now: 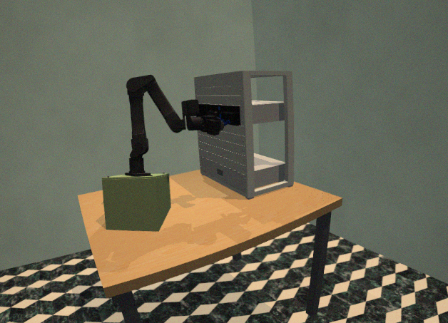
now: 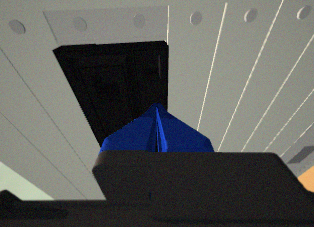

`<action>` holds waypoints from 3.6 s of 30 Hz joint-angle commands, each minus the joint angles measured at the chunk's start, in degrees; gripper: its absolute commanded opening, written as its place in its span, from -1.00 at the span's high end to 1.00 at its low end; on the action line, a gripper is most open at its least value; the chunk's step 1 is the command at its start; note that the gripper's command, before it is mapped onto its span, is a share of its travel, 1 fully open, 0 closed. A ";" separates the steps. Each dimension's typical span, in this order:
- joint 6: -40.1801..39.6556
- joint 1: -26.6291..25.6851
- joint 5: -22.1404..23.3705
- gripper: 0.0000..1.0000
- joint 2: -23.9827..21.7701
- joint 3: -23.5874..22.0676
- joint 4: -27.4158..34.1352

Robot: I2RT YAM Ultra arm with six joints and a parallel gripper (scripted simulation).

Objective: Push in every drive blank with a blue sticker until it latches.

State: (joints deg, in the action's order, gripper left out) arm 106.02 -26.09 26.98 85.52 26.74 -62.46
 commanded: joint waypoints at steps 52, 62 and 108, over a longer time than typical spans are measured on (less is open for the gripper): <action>-0.61 -1.60 -3.05 1.00 1.04 5.29 -1.23; -0.58 -1.78 -2.87 1.00 1.24 6.31 -0.43; -0.47 -2.48 -2.18 1.00 -2.14 4.67 -0.82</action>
State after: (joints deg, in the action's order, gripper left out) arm 106.00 -26.74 27.97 86.11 29.21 -59.70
